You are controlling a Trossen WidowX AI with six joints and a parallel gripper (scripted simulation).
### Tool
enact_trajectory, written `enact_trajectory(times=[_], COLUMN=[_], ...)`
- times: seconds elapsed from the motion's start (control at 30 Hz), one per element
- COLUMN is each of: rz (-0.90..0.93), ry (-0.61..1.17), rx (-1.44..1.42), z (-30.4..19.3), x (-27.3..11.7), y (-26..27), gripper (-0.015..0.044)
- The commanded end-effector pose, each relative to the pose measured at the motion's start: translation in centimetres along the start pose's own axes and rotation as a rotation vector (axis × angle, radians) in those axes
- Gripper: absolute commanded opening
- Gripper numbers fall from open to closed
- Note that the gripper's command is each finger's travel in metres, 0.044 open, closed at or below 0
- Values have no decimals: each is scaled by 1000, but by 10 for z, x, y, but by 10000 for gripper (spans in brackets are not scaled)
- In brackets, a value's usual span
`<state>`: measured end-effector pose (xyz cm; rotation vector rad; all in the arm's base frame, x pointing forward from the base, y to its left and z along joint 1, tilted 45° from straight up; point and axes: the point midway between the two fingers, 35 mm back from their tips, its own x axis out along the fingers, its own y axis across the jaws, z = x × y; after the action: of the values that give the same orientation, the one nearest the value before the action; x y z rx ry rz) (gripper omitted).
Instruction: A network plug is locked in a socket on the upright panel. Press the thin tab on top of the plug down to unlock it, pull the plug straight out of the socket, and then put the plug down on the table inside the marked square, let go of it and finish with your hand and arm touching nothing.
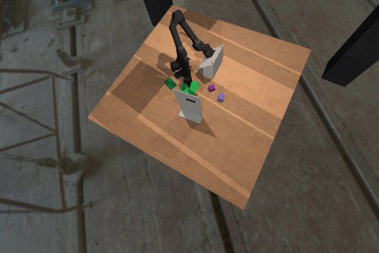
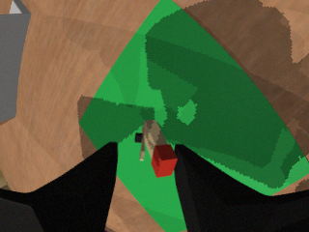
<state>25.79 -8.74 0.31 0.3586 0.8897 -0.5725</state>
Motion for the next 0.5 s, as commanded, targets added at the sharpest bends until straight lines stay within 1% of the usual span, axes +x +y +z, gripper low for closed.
enact_trajectory(times=[0.0, 0.47], rz=[0, 1], ry=[-1, 1], rx=[1, -1], z=[0, 0], x=[-1, -11], y=[0, 1], gripper=[156, 156])
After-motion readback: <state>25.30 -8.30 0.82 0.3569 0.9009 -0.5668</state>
